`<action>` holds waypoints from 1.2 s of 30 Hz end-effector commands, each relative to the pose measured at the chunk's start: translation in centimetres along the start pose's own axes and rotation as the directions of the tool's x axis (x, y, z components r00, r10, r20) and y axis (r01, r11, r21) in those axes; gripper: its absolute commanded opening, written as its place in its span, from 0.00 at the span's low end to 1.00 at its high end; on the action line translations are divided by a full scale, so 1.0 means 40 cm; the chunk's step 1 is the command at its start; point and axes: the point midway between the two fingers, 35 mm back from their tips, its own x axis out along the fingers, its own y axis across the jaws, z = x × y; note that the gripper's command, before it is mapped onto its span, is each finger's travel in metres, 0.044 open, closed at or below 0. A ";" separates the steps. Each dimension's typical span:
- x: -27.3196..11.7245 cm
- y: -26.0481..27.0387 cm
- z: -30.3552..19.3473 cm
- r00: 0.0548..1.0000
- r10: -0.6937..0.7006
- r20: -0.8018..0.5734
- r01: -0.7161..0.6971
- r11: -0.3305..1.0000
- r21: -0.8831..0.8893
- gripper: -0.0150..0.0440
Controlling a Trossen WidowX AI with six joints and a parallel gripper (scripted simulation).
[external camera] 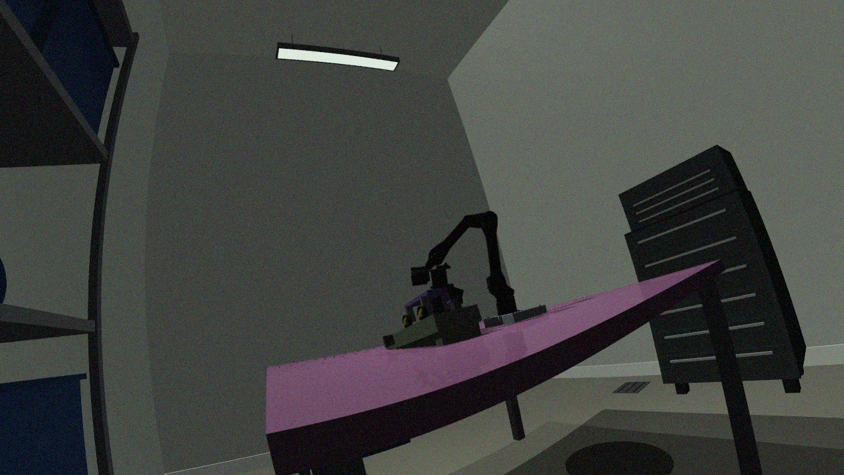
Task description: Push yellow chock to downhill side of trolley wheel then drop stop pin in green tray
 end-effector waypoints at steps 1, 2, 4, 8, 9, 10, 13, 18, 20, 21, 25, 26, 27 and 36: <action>0.003 -0.007 0.002 1.000 0.002 0.004 -0.002 1.000 0.003 0.58; 0.004 -0.008 0.002 1.000 0.002 0.004 -0.002 1.000 0.003 0.58; 0.004 -0.012 0.002 1.000 0.002 0.004 -0.002 1.000 0.003 0.58; 0.005 -0.018 0.000 1.000 0.002 0.004 -0.002 1.000 0.003 0.58; 0.005 -0.020 0.000 1.000 0.002 0.004 -0.002 1.000 0.003 0.58; 0.006 -0.021 0.000 1.000 0.002 0.004 -0.002 1.000 0.003 0.58; 0.007 -0.026 -0.001 1.000 0.001 0.004 -0.001 1.000 0.003 0.58; 0.009 -0.033 -0.002 1.000 0.001 0.004 -0.001 1.000 0.003 0.58; 0.009 -0.036 -0.002 1.000 0.001 0.004 -0.001 1.000 0.003 0.58; 0.010 -0.037 -0.002 1.000 0.001 0.004 -0.001 1.000 0.003 0.58; 0.011 -0.043 -0.003 1.000 0.001 0.004 -0.001 1.000 0.003 0.58; 0.012 -0.044 -0.003 1.000 0.001 0.004 -0.001 1.000 0.003 0.58; 0.012 -0.046 -0.004 1.000 0.001 0.004 -0.001 1.000 0.003 0.58; 0.017 -0.057 -0.005 1.000 0.000 0.004 0.000 1.000 0.003 0.58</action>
